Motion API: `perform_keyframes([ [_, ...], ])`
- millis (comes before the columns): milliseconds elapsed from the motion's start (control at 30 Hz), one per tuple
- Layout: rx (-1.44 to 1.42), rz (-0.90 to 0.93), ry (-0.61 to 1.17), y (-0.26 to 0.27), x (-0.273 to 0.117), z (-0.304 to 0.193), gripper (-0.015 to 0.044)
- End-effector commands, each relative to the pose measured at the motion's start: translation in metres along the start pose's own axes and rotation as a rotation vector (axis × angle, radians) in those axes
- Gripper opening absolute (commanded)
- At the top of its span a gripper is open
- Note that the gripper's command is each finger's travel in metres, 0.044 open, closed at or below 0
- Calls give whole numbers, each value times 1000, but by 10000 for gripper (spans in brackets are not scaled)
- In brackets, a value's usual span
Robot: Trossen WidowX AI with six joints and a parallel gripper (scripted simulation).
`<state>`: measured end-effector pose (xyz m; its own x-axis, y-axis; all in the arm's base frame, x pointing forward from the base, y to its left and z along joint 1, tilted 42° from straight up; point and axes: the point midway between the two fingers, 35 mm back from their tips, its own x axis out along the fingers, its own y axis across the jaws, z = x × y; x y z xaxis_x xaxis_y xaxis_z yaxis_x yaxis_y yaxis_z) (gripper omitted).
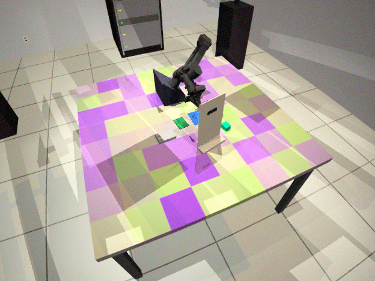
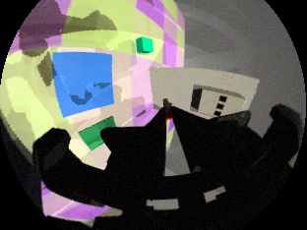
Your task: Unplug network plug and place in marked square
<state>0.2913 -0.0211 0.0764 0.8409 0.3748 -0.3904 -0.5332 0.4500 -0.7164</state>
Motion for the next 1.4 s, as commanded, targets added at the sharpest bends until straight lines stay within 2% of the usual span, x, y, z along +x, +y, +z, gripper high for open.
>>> perform_keyframes([
  [0,-24,70,-41,15,0,10,0],
  [533,-75,314,-210,71,-12,48,0],
  [1367,-79,323,-208,85,2,47,0],
])
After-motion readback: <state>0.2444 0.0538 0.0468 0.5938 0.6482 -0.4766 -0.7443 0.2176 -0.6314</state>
